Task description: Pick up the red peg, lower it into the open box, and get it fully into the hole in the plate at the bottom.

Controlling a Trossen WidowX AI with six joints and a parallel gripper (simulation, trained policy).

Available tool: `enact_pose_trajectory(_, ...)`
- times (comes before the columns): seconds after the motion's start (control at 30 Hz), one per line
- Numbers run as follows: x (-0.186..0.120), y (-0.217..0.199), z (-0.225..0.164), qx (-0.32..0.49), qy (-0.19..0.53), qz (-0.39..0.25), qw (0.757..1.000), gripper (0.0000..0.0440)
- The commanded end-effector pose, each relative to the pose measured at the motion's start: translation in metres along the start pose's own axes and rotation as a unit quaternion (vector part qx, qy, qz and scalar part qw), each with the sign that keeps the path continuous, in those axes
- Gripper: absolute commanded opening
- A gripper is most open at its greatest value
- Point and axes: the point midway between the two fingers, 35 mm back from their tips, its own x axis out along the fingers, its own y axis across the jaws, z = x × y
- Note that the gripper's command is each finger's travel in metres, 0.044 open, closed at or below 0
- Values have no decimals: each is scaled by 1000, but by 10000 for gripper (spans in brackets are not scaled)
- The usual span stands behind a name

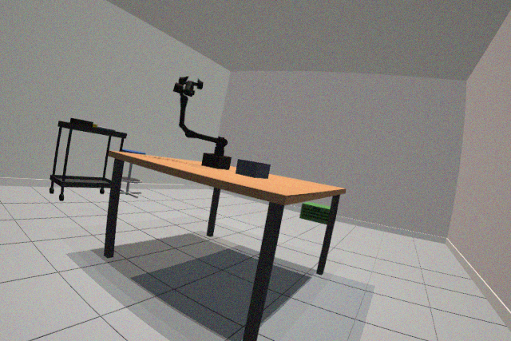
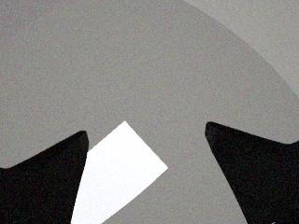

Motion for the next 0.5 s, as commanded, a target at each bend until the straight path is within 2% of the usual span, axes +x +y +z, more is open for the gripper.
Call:
enact_pose_trajectory(0.0, 2, 5, -5, 9, 12, 6, 1000, 421)
enact_pose_trajectory(0.03, 4, 10, -11, 20, 24, 12, 999, 439)
enact_pose_trajectory(0.27, 16, 54, -38, 113, 84, 61, 988, 440)
enact_pose_trajectory(0.47, 24, 99, -56, 192, 127, 106, 967, 440)
